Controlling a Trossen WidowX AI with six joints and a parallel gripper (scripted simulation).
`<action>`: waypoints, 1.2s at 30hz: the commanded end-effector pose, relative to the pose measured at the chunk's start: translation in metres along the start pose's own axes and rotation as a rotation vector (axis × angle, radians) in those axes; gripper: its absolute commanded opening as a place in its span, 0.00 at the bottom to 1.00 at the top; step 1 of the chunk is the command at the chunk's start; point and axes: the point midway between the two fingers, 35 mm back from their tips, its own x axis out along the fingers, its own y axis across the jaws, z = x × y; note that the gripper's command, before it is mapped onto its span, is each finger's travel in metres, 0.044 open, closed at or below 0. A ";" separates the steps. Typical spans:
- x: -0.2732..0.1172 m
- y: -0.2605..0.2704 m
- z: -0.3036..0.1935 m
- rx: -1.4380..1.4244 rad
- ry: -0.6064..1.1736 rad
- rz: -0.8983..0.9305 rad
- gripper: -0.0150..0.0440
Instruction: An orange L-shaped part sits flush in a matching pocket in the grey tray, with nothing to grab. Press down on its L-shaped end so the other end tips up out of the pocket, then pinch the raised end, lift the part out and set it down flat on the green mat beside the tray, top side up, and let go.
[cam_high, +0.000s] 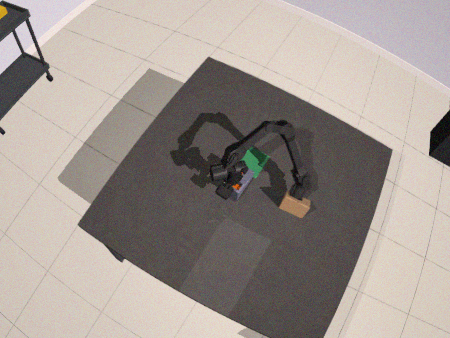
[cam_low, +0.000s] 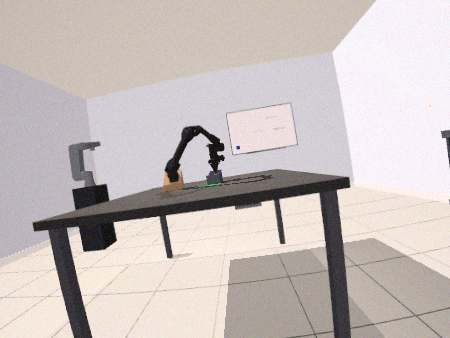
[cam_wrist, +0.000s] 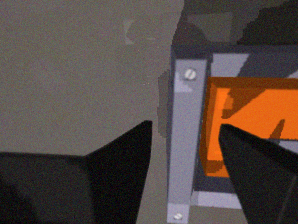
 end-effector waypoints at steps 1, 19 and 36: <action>0.007 -0.001 0.000 -0.005 0.002 -0.007 0.56; 0.036 -0.002 -0.001 -0.005 0.001 -0.009 0.56; 0.036 -0.002 -0.001 -0.005 0.001 -0.009 0.56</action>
